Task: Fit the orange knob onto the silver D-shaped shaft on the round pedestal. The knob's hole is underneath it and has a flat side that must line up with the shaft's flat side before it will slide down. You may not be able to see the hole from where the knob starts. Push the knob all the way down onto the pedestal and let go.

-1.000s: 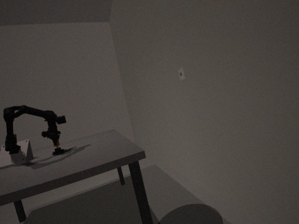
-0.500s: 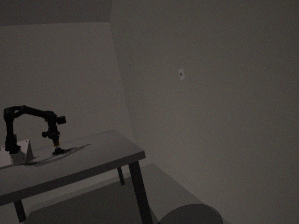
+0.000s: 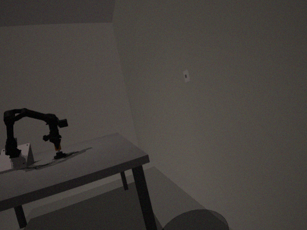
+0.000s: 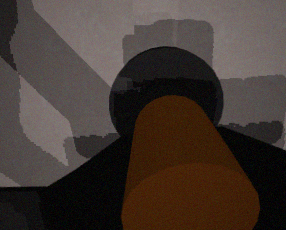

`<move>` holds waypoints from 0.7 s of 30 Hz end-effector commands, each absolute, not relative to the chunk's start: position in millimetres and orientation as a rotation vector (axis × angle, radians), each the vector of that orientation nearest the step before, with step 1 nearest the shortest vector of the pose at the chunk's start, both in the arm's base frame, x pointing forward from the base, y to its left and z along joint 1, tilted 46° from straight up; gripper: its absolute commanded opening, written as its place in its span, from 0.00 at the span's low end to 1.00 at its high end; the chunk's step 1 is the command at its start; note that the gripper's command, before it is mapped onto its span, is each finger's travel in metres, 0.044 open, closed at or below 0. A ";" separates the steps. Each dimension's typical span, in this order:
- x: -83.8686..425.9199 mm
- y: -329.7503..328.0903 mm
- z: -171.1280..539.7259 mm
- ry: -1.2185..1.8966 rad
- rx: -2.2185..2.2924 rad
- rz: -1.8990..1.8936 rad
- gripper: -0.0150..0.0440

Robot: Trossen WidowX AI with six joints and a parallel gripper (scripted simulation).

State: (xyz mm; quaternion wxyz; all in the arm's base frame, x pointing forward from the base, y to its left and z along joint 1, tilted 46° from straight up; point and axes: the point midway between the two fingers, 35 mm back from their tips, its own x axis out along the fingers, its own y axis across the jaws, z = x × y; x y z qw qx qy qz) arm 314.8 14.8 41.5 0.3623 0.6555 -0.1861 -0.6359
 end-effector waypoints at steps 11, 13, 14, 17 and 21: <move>317.0 17.3 43.8 -0.968 2.060 -1.597 0.25; 316.9 17.0 43.2 -1.109 2.151 -1.570 0.25; 316.8 16.8 42.8 -1.180 2.195 -1.553 0.25; 316.3 16.1 41.6 -1.401 2.321 -1.490 0.25; 315.3 15.5 40.1 -1.707 2.473 -1.371 0.25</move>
